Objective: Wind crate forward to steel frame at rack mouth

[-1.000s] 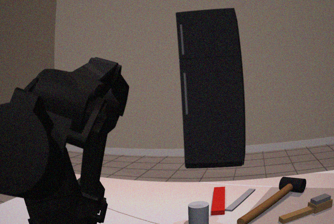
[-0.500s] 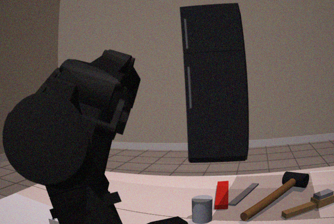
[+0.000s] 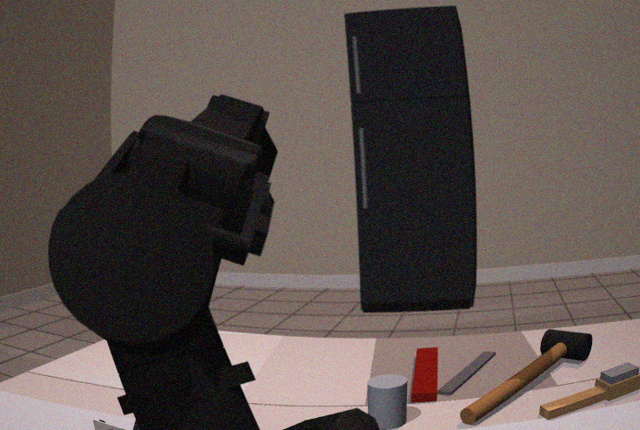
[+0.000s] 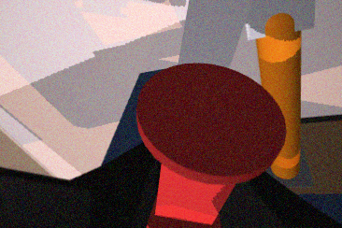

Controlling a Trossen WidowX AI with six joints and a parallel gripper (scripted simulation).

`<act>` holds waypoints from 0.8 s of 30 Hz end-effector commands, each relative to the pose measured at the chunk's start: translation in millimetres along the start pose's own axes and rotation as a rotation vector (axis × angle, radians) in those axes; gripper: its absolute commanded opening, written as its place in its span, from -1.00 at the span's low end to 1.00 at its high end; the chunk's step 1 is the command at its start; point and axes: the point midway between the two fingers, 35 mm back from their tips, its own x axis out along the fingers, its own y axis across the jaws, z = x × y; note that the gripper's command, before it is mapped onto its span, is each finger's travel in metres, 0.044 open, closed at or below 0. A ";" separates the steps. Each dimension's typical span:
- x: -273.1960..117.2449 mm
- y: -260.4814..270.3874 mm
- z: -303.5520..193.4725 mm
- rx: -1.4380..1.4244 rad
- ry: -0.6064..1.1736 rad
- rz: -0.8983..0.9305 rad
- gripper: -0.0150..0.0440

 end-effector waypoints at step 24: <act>-1.4 -48.0 12.2 0.005 -0.019 -0.043 -0.49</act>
